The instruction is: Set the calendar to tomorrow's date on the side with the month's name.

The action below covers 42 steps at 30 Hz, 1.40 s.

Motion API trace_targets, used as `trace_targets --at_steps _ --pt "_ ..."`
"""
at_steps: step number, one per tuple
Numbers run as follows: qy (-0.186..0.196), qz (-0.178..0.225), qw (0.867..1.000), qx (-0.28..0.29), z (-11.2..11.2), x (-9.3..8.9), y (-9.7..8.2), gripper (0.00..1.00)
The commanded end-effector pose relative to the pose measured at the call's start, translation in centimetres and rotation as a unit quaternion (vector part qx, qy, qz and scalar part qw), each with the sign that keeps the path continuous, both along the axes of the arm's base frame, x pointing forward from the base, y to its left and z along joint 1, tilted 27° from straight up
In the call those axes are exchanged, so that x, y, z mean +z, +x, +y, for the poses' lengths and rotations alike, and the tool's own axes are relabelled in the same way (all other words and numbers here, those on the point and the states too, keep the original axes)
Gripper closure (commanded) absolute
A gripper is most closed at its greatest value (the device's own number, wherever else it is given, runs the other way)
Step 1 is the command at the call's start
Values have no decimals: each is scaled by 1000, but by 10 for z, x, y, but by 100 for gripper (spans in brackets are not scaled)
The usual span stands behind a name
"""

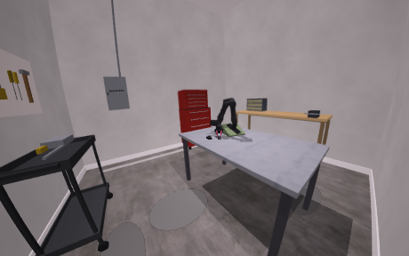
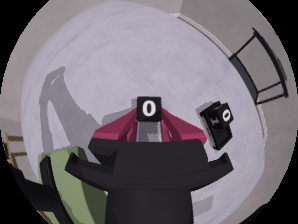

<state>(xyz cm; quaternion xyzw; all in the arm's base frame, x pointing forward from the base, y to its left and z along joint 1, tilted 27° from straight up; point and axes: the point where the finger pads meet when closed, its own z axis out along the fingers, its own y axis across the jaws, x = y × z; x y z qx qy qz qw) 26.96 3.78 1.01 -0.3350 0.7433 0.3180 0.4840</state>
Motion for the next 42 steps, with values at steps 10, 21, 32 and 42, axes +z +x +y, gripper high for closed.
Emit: trace_targets --at_steps 10,21,32,42 --pt "4 -5 1000 -1 0 3 1 63" --pt "4 -5 1000 -1 0 3 1 36" --pt "4 -5 1000 -1 0 3 1 36" --pt "4 -5 1000 -1 -1 4 1 36"
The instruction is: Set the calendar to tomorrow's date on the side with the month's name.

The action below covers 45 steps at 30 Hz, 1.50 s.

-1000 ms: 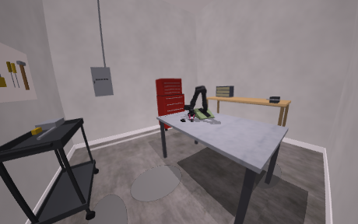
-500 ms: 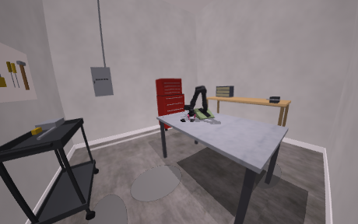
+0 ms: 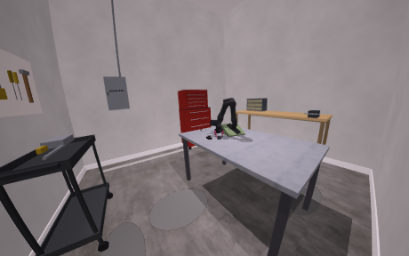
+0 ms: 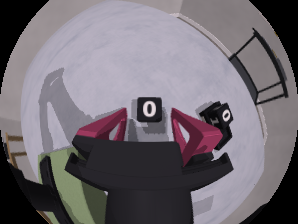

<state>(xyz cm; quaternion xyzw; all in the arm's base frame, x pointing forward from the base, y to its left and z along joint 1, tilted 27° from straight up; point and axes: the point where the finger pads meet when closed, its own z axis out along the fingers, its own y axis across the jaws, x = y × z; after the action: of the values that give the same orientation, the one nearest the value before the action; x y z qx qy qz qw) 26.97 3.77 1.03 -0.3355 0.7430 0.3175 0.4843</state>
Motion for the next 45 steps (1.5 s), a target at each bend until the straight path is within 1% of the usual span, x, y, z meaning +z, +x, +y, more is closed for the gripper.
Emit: trace_targets --at_steps 1,9,23,25,30,36,38,40,42,45 --pt "4 -4 1000 -1 -1 4 1 36" --pt "4 -4 1000 -1 -6 14 -1 36" --pt "4 -4 1000 -1 -26 54 -8 36" --pt "4 -4 1000 -1 -26 54 -8 36" --pt "4 -4 1000 -1 -29 62 -9 36" --pt "4 -4 1000 -1 -30 63 -9 36" --pt "-2 1 1000 2 -30 63 -9 36" --pt "-17 13 1000 8 -29 63 -9 36" --pt "-17 13 1000 8 -29 63 -9 36" --pt "-54 40 998 17 -28 63 -9 36"
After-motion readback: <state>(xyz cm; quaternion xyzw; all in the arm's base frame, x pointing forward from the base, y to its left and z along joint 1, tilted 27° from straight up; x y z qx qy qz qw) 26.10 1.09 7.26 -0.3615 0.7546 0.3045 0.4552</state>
